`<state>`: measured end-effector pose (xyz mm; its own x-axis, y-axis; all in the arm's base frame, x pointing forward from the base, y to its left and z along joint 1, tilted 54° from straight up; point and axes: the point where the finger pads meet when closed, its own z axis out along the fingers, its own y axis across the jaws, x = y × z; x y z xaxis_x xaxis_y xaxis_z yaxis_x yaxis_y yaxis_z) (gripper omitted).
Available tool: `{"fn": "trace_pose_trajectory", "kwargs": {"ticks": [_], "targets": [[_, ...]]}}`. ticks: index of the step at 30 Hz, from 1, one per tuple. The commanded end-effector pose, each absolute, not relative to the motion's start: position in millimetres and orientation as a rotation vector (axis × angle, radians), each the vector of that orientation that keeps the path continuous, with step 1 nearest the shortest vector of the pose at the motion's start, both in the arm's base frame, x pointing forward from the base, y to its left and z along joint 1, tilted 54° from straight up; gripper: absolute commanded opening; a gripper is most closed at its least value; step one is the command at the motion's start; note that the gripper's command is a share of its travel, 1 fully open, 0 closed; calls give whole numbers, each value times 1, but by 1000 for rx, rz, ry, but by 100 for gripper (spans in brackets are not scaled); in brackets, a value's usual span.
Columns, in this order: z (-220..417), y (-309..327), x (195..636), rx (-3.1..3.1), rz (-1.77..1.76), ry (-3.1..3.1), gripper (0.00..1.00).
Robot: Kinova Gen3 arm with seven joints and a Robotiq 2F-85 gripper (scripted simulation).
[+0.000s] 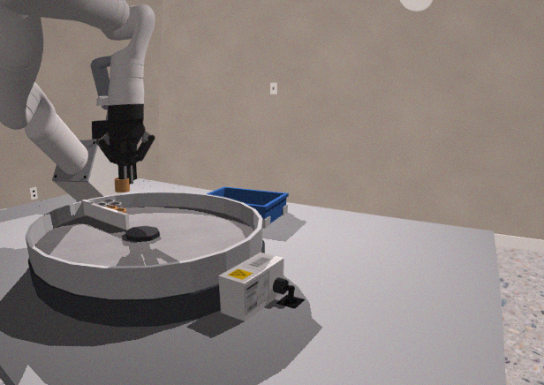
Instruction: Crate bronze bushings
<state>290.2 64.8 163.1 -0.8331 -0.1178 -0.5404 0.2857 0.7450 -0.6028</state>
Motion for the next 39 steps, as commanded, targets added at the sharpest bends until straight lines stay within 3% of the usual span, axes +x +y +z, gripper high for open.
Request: {"fn": "trace_pose_trajectory", "kwargs": {"ticks": [1,28,33,39], "targets": [[165,70,290,123,-933,2376,0],[174,80,283,123,-933,2376,0],[138,119,292,123,-933,2376,0],[138,119,292,123,-933,2376,0]]}}
